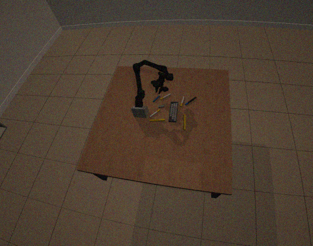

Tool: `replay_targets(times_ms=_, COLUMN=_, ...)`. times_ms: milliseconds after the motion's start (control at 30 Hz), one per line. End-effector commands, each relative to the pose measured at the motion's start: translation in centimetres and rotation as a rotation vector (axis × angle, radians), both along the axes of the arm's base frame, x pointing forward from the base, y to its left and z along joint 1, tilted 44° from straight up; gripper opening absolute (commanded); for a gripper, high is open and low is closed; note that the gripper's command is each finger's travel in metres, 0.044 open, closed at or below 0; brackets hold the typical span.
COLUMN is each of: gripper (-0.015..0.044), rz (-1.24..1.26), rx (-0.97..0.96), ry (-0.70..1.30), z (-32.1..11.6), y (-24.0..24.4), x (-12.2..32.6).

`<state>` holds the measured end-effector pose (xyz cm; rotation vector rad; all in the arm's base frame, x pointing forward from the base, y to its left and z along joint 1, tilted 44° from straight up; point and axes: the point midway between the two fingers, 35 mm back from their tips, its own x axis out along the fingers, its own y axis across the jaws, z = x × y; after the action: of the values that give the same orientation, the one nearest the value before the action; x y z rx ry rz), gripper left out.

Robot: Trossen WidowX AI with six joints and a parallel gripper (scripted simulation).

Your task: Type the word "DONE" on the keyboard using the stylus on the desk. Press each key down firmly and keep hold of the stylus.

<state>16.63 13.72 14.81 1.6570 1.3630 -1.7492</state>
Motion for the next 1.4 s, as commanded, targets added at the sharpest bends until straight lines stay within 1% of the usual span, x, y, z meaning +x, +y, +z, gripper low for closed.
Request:
replay_targets(times_ms=0, gripper=0.0150, rz=-0.004, rx=-0.009, ry=0.003, z=-0.1, y=0.0, x=-0.1)
replay_targets(times_ms=1367, gripper=0.0150, rz=-0.004, rx=-0.007, ry=0.003, z=-2.6, y=2.5, x=0.2)
